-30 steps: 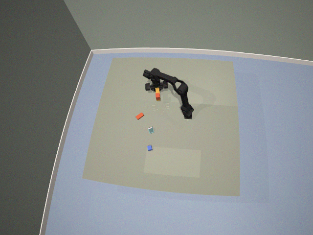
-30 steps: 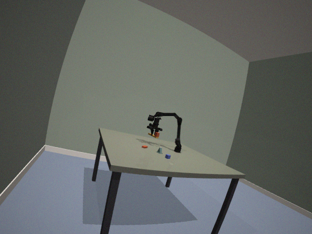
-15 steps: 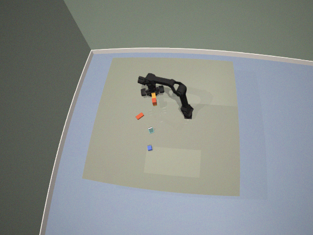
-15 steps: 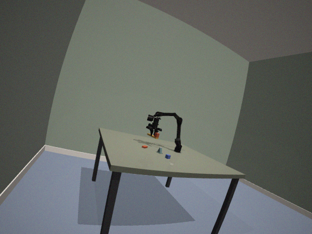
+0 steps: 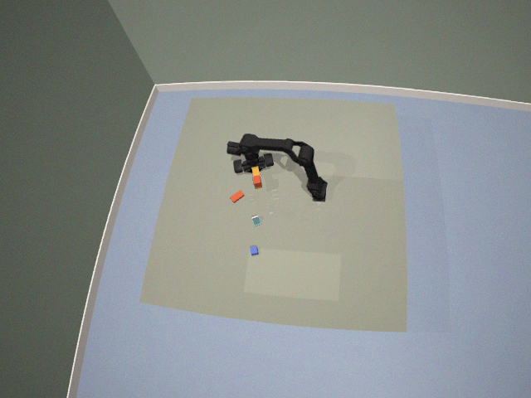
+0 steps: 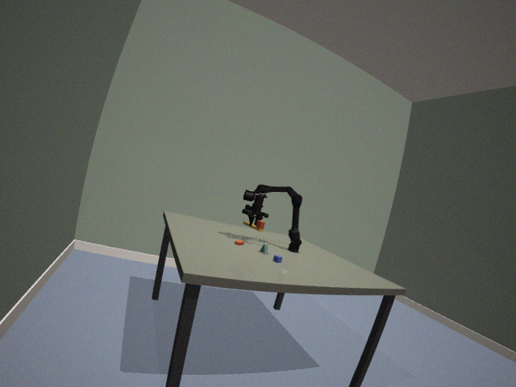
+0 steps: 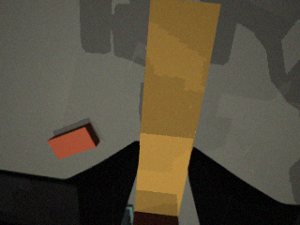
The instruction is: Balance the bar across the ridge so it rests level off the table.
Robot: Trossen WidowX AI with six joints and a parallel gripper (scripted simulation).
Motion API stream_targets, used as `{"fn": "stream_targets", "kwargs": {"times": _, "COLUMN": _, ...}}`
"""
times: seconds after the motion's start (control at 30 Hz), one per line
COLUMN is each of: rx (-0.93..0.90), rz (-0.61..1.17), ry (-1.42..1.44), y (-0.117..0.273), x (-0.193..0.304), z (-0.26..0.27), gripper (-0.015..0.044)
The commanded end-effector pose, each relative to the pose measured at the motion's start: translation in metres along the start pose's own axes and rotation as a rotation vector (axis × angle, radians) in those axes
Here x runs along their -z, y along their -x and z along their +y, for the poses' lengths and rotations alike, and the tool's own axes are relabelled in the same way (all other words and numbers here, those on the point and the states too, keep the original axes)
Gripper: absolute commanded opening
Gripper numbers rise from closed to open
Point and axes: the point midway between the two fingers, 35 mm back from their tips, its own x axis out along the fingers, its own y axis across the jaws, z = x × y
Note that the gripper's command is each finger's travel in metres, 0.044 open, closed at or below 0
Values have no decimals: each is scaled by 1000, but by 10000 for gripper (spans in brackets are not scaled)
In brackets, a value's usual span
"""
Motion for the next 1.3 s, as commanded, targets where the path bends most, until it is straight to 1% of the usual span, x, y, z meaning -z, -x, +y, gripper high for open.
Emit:
{"fn": "stream_targets", "kwargs": {"times": 0.0, "rx": -4, "rz": -5, "ry": 12, "y": 2, "x": 14, "z": 9, "gripper": 0}}
{"fn": "stream_targets", "kwargs": {"times": 0.63, "rx": -6, "rz": 2, "ry": 73, "y": 3, "x": 83, "z": 37, "gripper": 0}}
{"fn": "stream_targets", "kwargs": {"times": 1.27, "rx": -8, "rz": 8, "ry": 133, "y": 4, "x": 155, "z": 49, "gripper": 0}}
